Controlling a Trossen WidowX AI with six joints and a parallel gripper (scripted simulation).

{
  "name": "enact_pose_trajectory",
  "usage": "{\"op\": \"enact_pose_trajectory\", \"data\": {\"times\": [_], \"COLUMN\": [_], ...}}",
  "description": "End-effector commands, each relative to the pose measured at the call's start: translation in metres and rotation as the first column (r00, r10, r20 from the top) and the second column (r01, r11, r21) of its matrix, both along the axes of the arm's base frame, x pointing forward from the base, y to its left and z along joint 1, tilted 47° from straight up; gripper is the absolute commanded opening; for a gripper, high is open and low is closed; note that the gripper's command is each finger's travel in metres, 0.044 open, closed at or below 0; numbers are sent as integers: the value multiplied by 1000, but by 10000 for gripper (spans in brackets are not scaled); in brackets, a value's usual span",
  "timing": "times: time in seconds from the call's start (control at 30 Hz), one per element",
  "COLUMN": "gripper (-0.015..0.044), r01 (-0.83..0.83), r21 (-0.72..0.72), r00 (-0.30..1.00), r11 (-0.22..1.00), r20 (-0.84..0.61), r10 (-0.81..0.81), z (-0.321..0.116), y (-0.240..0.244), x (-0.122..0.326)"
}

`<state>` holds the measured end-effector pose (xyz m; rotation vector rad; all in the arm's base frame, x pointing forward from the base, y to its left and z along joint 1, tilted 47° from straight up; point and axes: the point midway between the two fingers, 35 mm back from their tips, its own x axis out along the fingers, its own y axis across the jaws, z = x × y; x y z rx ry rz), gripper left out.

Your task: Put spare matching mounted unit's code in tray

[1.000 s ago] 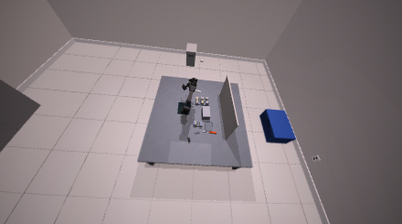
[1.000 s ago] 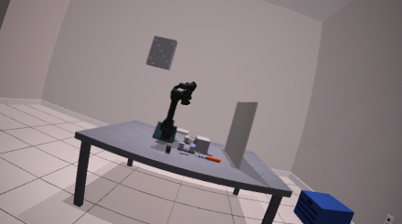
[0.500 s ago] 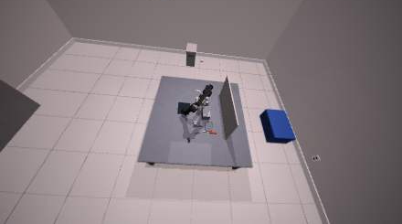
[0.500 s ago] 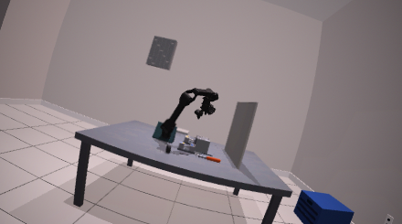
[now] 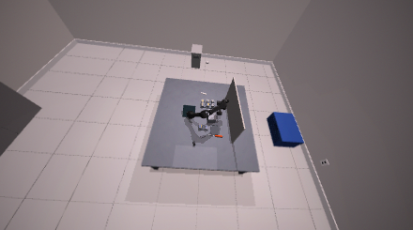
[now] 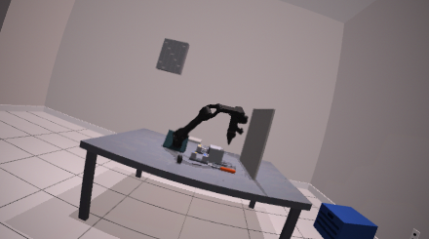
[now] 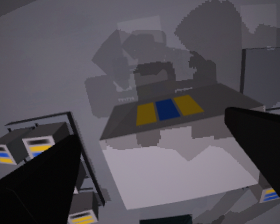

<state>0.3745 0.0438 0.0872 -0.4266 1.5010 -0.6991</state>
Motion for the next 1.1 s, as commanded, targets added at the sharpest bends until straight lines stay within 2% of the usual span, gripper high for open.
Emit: {"op": "enact_pose_trajectory", "data": {"times": [0.0, 0.6, 0.73, 0.93, 1.0, 1.07], "gripper": [440, 440, 440, 440, 440, 440], "r01": [-62, -62, -154, -394, -494, -591], "r21": [-69, -69, -50, 40, 116, 224], "r00": [995, 995, 978, 855, 747, 581], "r11": [996, 996, 987, 918, 862, 775], "r20": [-79, -79, -150, -350, -449, -549], "r10": [56, 56, 145, 383, 489, 601], "z": [9, 9, -7, -50, -69, -92], "y": [-23, -23, -4, 47, 69, 95], "x": [5, 5, 4, -9, -18, -32]}}
